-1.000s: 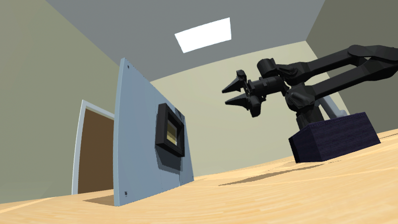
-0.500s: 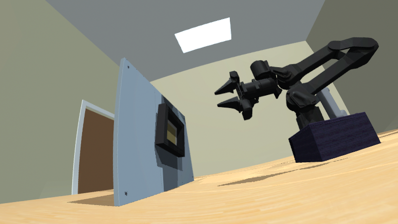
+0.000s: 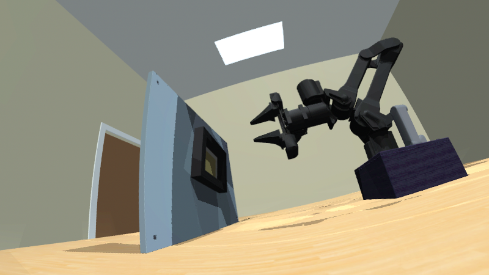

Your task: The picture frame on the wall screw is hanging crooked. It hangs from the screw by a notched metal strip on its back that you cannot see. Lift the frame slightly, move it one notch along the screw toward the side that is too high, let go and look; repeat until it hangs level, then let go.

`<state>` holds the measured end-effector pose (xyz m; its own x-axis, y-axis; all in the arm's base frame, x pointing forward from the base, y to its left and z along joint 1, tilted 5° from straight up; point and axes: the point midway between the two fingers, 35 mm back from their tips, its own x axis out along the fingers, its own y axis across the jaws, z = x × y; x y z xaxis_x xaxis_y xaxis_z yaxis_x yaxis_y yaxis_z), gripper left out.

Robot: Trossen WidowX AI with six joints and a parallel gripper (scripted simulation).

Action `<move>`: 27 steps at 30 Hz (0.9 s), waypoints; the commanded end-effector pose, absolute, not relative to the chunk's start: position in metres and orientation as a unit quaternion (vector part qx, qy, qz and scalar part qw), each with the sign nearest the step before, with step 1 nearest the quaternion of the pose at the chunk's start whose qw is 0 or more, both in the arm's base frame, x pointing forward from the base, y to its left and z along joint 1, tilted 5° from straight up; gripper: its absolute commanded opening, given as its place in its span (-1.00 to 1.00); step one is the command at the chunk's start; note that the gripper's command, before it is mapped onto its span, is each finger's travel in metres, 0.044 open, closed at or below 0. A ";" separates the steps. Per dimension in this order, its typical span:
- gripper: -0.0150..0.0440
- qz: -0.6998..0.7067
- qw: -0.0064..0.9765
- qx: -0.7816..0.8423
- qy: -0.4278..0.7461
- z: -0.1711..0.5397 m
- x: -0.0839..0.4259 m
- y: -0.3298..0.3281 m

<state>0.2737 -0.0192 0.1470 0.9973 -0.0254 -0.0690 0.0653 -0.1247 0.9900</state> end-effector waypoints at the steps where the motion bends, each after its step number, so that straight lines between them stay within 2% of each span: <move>1: 0.39 -0.042 0.668 0.743 0.017 0.137 0.276 -0.017; 8: 0.39 -0.040 0.668 0.743 0.016 0.140 0.284 -0.017; 20: 0.39 -0.027 0.668 0.744 0.004 0.134 0.351 -0.019; 27: 0.39 -0.027 0.668 0.744 0.003 0.132 0.355 -0.019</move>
<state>0.3516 -0.0186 0.1344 0.9987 -0.0273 -0.0437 0.0404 -0.1096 0.9932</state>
